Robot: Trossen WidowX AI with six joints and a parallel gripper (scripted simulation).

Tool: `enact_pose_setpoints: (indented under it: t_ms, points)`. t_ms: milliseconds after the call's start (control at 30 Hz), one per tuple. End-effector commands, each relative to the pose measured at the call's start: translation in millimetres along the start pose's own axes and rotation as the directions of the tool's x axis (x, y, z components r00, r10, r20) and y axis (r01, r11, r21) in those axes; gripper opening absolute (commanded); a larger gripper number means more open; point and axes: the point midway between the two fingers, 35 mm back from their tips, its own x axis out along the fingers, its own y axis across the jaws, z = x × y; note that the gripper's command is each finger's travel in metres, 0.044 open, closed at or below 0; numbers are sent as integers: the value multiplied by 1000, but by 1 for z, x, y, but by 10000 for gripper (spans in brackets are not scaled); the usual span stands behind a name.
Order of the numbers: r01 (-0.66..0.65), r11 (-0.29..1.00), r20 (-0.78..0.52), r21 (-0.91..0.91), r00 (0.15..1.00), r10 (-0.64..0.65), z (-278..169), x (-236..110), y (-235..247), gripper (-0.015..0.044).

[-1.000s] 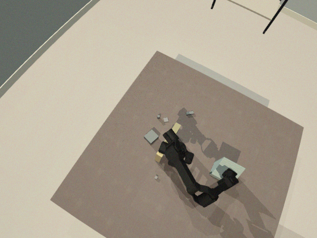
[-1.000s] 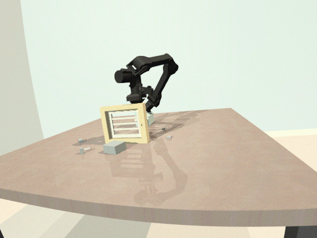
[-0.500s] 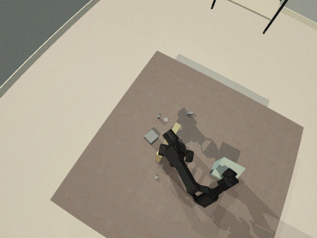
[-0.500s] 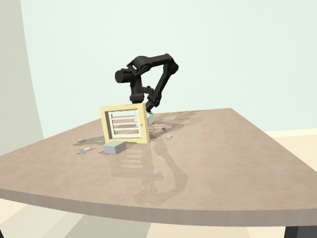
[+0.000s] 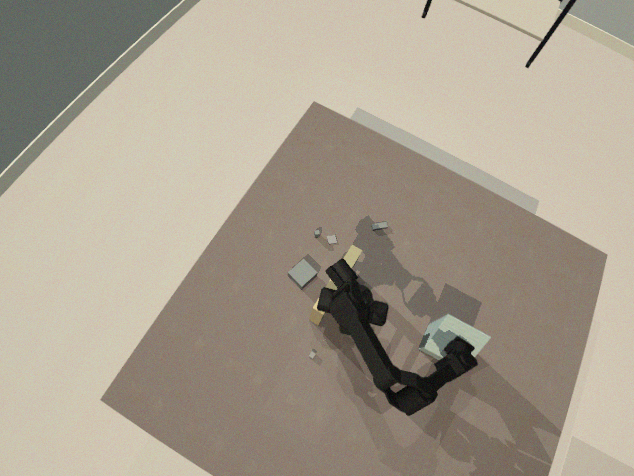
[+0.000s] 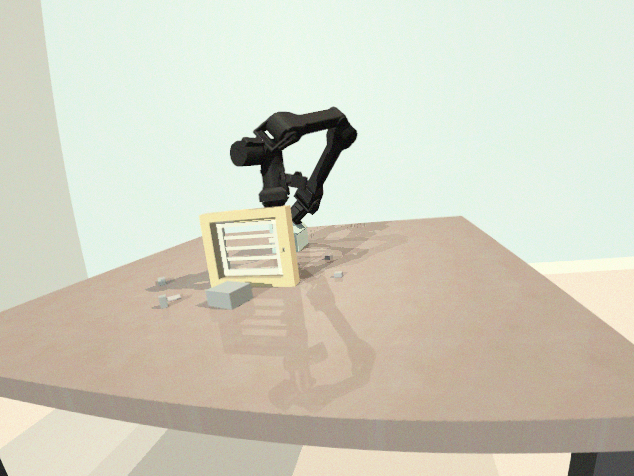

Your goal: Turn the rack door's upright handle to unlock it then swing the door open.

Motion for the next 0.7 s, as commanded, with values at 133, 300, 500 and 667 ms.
enact_pose_setpoints:
  t_ms: [133, 300, 500, 667]
  points:
    - [10, 948, -2, 319, 1000, -10, -1, 1, -3, 294]
    - [9, 841, -2, 541, 1000, -10, -1, 1, -3, 294]
    - [8, 645, -2, 764, 1000, -10, -1, 1, -3, 294]
    - [6, 438, -2, 899, 1000, -10, -1, 1, -3, 294]
